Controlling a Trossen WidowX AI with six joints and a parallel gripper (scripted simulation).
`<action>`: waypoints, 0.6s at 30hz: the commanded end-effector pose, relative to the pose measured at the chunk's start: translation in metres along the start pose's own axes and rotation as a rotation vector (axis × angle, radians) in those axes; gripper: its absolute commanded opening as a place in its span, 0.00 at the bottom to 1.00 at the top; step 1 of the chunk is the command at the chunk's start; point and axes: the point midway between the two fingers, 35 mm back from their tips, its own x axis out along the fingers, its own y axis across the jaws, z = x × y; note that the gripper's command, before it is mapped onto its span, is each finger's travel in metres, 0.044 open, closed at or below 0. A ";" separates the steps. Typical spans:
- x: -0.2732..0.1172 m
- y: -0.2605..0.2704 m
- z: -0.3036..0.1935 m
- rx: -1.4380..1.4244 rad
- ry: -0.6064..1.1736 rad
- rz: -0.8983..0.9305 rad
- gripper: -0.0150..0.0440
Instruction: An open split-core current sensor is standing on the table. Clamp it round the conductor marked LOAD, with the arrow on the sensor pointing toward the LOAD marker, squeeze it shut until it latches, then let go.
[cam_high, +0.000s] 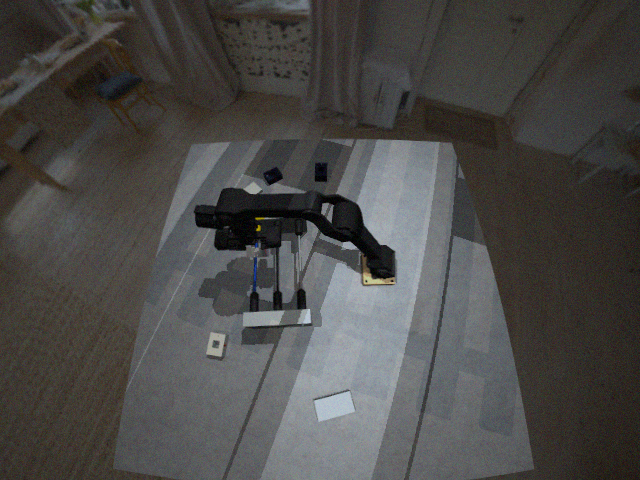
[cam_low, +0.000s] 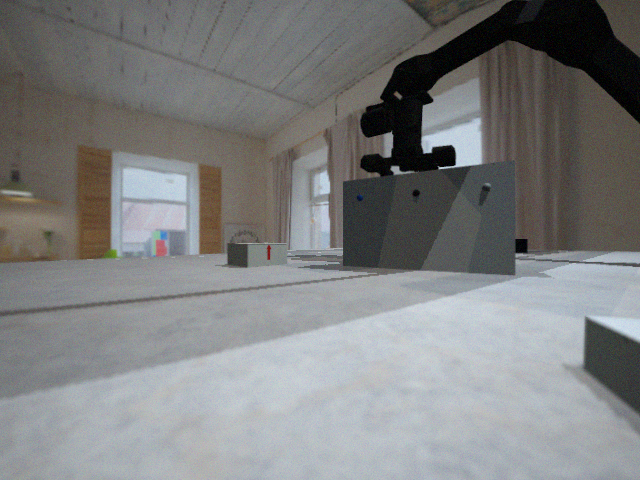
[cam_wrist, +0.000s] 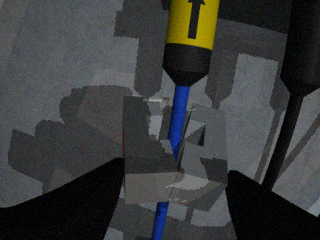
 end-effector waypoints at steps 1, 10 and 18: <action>0.000 0.000 0.000 0.000 0.002 0.006 0.34; 0.000 0.000 0.000 0.000 0.002 0.006 0.74; 0.000 0.000 0.000 0.000 0.002 0.006 1.00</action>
